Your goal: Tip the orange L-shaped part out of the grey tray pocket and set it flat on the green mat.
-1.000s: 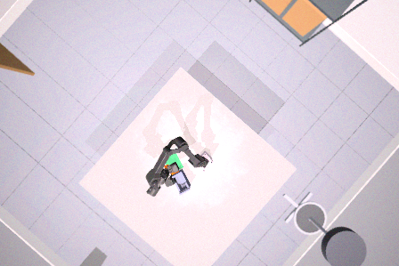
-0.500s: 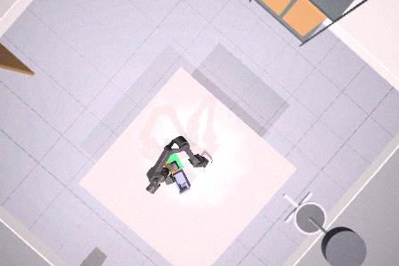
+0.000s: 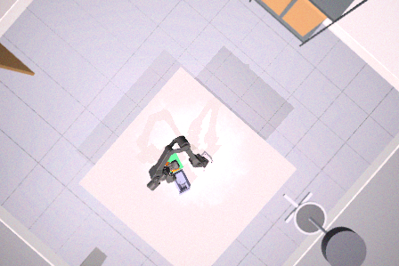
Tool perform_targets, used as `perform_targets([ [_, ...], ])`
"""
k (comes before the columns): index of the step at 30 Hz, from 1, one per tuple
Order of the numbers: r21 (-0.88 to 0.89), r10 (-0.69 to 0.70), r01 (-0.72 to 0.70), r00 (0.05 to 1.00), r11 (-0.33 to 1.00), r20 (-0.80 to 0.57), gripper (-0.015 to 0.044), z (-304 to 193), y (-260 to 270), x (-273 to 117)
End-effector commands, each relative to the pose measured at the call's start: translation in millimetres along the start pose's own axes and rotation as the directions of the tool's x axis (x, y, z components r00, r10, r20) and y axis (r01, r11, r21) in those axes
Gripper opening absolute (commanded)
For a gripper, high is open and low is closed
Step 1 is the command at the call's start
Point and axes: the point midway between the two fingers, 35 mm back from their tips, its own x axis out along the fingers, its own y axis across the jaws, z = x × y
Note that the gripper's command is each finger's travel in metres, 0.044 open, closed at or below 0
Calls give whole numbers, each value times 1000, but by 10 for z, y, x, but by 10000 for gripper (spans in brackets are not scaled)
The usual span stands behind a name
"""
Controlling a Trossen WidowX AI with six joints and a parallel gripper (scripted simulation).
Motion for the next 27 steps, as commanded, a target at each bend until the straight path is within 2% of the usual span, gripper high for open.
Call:
perform_targets([
  [1,-5,0,0,1000,1000,-5,0,-5,6,69],
  [27,-5,-2,2,1000,1000,-8,0,-15,8,455],
])
